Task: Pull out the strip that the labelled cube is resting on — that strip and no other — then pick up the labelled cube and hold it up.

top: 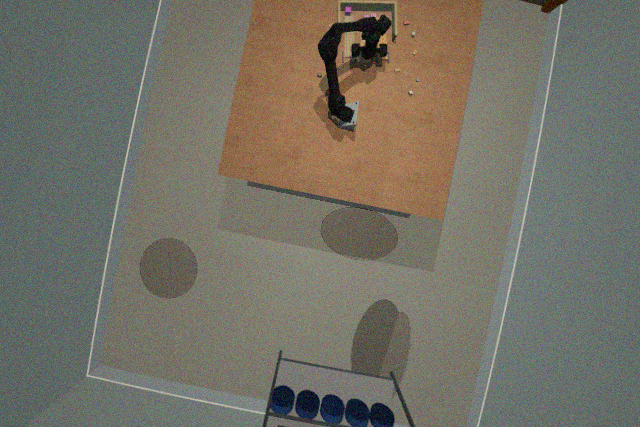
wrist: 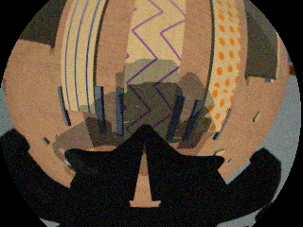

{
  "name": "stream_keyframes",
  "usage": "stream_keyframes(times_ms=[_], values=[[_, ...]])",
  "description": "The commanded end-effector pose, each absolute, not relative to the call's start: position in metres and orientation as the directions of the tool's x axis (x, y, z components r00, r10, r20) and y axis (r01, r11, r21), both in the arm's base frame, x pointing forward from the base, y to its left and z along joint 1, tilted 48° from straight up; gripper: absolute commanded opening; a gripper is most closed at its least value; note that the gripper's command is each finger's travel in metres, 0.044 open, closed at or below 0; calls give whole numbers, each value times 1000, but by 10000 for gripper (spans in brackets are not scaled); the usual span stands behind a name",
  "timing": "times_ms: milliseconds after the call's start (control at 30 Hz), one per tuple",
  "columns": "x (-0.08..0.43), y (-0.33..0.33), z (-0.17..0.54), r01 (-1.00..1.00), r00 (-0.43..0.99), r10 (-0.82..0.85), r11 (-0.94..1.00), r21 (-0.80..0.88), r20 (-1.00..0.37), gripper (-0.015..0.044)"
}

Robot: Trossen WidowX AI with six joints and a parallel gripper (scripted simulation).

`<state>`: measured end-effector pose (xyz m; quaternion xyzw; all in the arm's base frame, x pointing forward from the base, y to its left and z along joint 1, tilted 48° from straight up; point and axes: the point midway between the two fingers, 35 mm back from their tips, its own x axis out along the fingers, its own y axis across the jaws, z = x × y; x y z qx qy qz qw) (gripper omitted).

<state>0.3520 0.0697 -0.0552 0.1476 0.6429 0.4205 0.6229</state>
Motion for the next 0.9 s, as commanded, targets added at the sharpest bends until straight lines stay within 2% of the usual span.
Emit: stream_keyframes(times_ms=[0,867], values=[[357,68,-52,-342,-179,711,603,721,-680,0],[327,63,-61,-341,-180,711,603,721,-680,0]])
